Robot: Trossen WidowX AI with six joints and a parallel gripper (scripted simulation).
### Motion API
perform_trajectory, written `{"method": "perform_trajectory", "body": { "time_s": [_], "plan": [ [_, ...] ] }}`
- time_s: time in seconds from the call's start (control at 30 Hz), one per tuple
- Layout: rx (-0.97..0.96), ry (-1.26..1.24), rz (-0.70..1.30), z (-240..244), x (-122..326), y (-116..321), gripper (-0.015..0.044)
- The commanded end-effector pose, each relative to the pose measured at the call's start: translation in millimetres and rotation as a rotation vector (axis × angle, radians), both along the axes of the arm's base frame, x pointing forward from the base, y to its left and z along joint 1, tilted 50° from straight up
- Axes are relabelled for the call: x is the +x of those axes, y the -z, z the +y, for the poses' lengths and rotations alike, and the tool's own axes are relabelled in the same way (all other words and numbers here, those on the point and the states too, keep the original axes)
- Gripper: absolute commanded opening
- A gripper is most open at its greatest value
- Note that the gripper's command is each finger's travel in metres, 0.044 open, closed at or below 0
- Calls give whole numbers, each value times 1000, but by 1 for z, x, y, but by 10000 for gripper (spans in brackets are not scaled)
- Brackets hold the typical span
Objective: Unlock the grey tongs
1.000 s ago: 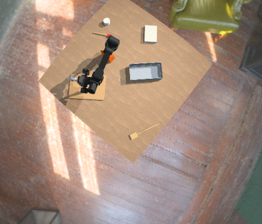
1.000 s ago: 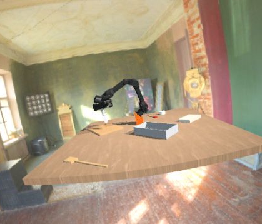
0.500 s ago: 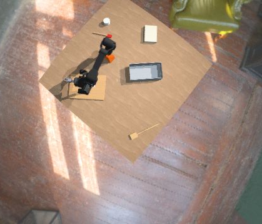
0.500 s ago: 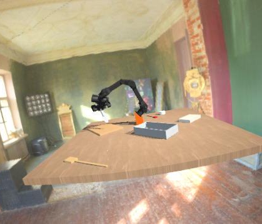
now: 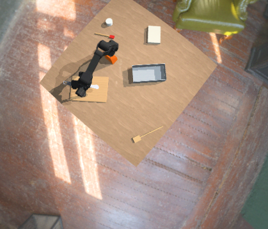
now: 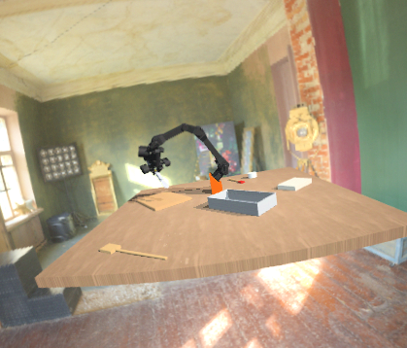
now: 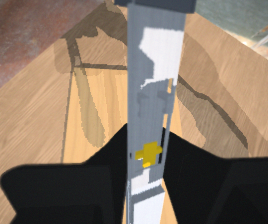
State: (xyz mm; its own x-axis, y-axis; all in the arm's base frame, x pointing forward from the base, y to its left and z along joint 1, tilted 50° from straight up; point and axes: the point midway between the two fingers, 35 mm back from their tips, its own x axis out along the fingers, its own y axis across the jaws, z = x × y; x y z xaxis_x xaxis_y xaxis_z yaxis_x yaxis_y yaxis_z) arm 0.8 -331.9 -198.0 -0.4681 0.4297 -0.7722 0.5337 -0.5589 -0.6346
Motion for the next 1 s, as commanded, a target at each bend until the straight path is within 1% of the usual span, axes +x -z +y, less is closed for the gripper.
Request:
{"method": "perform_trajectory", "body": {
  "time_s": [0.0,0.77,0.97],
  "plan": [
    [40,45,-47,-1,-1,1,-150],
    [257,356,-309,7,-6,0,-150],
    [262,365,-316,7,-6,0,-150]
  ]
}}
